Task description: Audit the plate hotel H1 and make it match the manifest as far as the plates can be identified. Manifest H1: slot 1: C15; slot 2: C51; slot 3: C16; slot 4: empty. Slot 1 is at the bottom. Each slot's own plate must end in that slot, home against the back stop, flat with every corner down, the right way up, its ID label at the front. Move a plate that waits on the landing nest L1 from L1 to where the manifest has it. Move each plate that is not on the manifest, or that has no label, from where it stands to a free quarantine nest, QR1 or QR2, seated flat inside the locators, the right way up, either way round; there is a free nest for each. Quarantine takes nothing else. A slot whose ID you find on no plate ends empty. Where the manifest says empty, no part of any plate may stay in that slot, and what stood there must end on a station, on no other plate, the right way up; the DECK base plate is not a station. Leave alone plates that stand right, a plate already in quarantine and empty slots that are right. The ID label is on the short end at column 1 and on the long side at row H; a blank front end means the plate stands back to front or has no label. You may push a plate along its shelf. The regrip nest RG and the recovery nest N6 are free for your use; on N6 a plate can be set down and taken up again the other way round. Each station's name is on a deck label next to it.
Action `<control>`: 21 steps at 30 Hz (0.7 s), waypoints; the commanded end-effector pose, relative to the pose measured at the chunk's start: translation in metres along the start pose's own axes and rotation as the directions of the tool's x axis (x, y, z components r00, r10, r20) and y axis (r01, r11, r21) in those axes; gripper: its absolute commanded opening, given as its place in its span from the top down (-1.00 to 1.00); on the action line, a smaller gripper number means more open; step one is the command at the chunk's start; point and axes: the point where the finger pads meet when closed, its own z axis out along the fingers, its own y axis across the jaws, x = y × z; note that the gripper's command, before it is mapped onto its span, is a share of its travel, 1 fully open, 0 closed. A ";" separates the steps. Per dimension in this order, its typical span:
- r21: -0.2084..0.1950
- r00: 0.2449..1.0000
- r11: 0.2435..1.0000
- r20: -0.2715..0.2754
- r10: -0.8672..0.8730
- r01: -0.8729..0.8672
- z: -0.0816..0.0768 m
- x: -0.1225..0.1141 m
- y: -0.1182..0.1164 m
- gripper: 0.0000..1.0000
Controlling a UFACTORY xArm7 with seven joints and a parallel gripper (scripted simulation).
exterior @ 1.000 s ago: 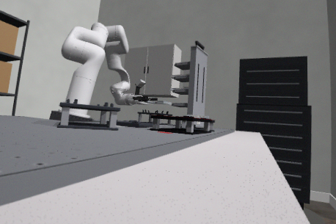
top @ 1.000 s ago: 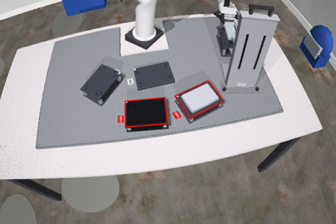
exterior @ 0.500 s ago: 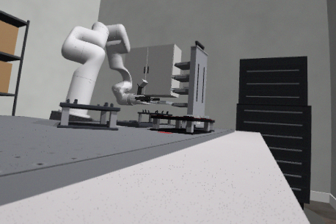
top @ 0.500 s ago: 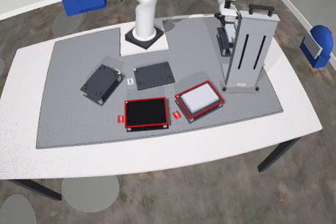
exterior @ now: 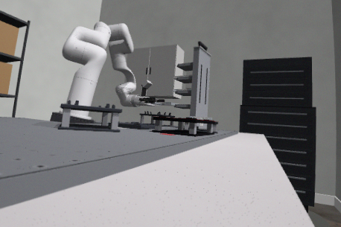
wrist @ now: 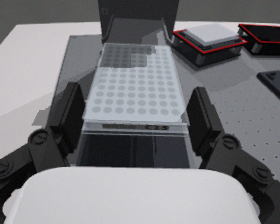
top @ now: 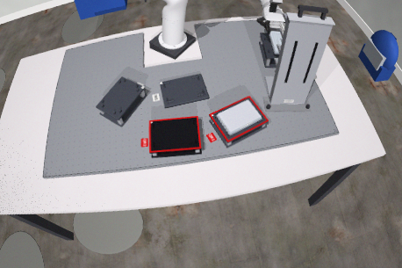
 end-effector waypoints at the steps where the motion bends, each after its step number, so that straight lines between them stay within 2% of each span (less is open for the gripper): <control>1: -0.001 1.000 1.000 0.001 0.003 -0.003 0.005 0.001 -0.001 1.00; 21: -0.001 1.000 1.000 0.000 0.003 -0.003 0.029 0.001 -0.001 1.00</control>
